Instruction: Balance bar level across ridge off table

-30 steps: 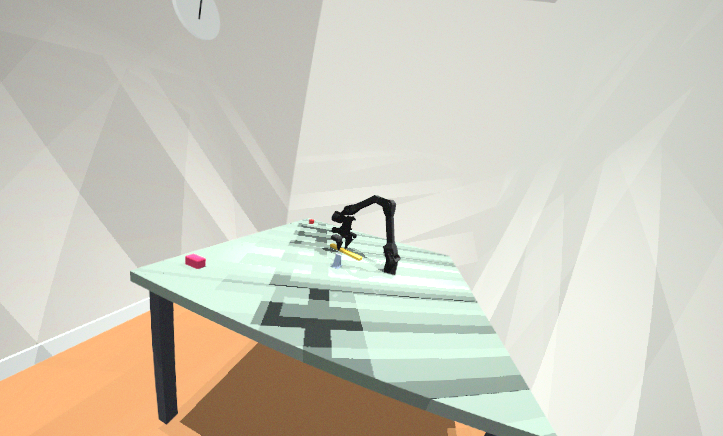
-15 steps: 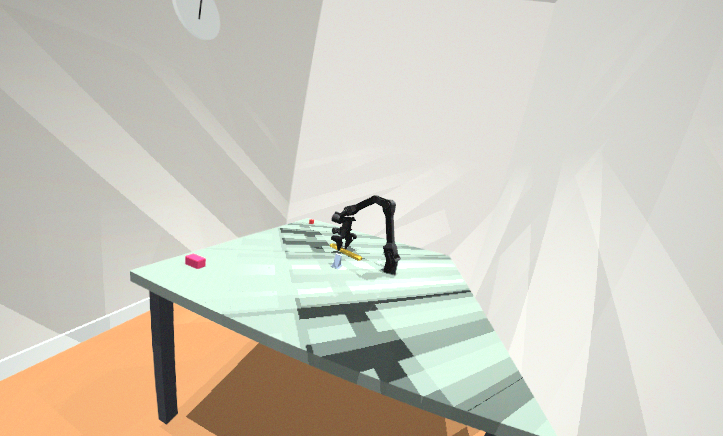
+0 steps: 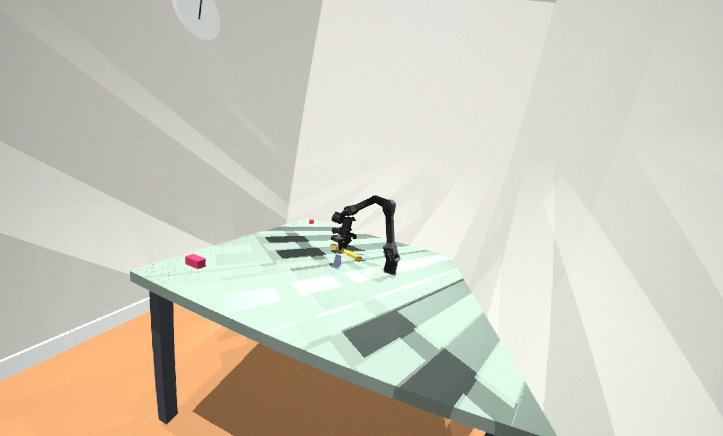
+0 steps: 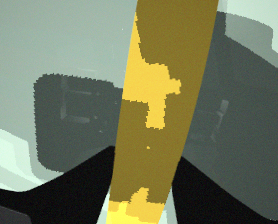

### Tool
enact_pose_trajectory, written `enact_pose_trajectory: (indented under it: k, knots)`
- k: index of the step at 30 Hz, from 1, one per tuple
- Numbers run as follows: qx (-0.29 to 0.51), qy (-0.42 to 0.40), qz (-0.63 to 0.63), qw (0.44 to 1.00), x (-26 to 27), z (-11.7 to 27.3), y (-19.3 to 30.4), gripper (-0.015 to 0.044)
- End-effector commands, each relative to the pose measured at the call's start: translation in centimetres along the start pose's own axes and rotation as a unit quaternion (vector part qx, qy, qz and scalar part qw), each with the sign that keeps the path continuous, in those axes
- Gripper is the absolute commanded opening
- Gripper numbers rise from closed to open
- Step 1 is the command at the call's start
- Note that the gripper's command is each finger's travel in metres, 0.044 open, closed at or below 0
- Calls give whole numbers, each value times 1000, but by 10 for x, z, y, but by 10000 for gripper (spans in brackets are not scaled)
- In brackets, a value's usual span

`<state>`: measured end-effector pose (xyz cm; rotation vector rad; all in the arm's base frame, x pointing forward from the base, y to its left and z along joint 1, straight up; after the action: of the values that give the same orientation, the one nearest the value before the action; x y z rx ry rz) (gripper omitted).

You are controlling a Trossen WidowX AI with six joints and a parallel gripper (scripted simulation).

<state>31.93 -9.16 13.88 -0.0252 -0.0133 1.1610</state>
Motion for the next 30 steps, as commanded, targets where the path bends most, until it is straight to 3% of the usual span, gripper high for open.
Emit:
enact_pose_trajectory:
  k: [1, 3, 30]
  knots:
    - [0, 0, 0, 1000, 0, 2, 0, 32]
    - [0, 0, 0, 1000, 0, 6, -1, 0]
    - [0, -2, -2, 1000, 1, 75, -6, 0]
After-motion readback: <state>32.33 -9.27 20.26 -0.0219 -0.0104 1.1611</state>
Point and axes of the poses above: the point midway between the two fingers, 35 mm back from their tips, its own z axis back along the fingers, its own x axis across the jaws, y = z × x, the point moved 9 cm from there along z, back along the fingers, and after that the axes turned 1 degree about -z, right-handed, at the moved point
